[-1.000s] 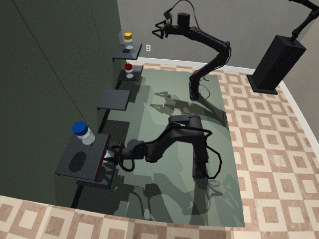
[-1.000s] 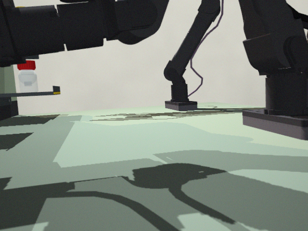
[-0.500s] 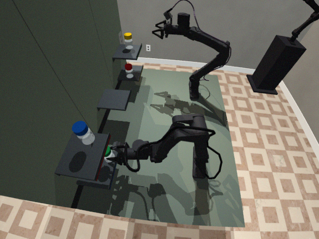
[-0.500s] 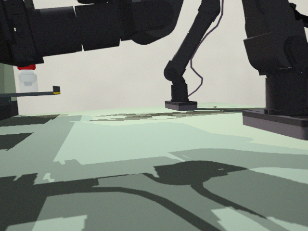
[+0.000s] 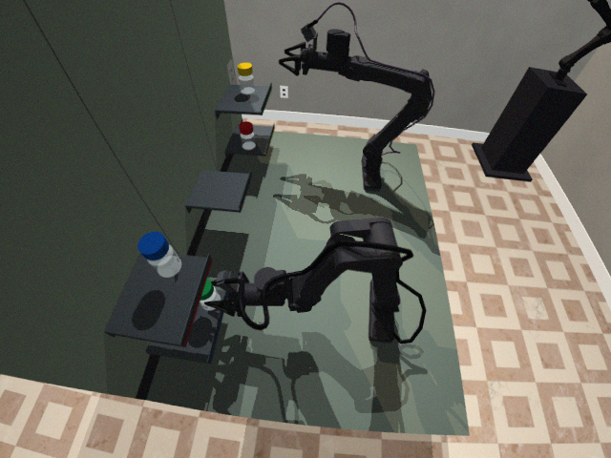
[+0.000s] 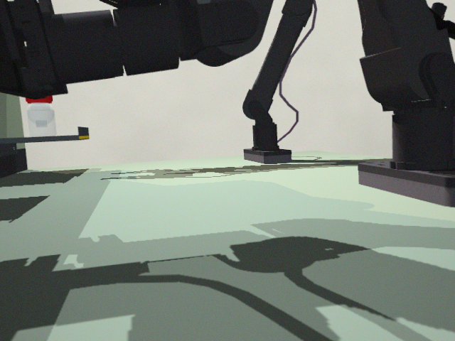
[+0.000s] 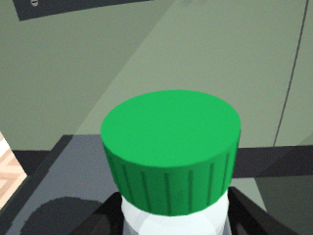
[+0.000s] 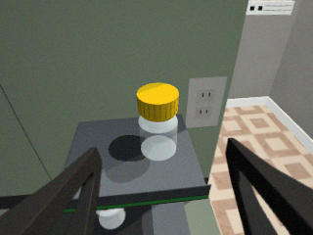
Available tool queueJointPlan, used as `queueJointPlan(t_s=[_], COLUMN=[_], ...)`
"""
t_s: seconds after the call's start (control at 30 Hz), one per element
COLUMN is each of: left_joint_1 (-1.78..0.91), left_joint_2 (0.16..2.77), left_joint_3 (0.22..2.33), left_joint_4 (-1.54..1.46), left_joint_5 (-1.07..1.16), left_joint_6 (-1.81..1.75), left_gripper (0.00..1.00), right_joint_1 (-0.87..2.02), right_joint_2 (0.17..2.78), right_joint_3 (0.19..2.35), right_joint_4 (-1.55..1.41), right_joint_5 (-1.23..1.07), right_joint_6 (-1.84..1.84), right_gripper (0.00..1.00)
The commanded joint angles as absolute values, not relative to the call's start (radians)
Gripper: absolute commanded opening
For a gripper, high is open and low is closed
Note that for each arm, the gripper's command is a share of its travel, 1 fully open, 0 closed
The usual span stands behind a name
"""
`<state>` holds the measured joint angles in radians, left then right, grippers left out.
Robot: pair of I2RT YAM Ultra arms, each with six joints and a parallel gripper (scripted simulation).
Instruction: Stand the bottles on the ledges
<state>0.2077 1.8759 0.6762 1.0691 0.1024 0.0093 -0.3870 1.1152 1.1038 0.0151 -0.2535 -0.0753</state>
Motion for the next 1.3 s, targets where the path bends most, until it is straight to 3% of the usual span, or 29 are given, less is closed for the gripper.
queueJointPlan(t_s=[0.0,0.43,1.27], left_joint_1=[0.207,0.207,0.207], left_joint_2=[1.851,1.851,1.851], left_joint_3=[0.677,0.677,0.677], left_joint_4=[1.081,1.081,1.081], left_joint_5=[0.107,0.107,0.107], left_joint_6=[0.011,0.011,0.011], left_gripper=[0.49,0.49,0.49], right_joint_1=[-0.347,-0.299,-0.279], right_joint_2=[1.219,1.474,1.541], right_joint_3=[1.056,1.116,1.22], right_joint_4=[0.142,0.289,0.216], right_joint_5=[-0.198,-0.166,-0.148], right_joint_6=[-0.043,-0.01,-0.014], right_gripper=[0.81,0.81,0.81])
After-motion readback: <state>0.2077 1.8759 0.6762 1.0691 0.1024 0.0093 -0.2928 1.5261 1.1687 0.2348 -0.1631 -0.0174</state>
